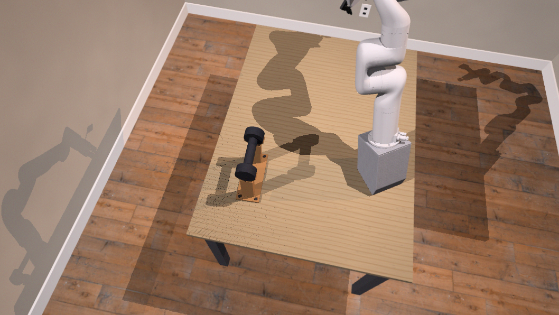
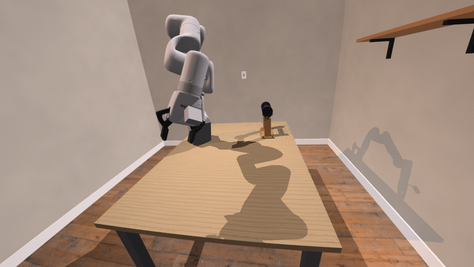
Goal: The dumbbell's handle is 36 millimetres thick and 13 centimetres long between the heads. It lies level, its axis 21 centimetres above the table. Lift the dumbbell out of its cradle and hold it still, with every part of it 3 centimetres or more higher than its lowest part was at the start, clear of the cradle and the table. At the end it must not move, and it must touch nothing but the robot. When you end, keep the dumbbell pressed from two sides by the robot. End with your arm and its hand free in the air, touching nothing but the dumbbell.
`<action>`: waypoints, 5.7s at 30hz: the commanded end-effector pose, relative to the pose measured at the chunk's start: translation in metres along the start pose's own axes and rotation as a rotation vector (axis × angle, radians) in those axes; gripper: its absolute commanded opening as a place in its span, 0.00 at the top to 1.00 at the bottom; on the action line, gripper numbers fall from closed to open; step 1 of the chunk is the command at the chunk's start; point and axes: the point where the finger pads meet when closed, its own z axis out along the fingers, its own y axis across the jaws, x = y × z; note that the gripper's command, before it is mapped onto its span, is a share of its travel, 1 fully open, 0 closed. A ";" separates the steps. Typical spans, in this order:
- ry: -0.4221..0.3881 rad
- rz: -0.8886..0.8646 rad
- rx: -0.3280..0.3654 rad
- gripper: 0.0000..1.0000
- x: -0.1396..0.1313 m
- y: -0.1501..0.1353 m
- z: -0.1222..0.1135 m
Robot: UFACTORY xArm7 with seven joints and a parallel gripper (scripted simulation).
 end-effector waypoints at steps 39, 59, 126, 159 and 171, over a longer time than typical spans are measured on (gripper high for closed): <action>0.216 0.458 0.359 0.00 0.083 -0.331 -0.260; 0.124 0.595 0.508 0.00 -0.008 -0.517 -0.353; -0.176 0.791 0.432 0.00 -0.305 -0.763 -0.310; -0.176 0.791 0.432 1.00 -0.305 -0.785 -0.264; -0.176 0.791 0.432 1.00 -0.305 -0.785 -0.264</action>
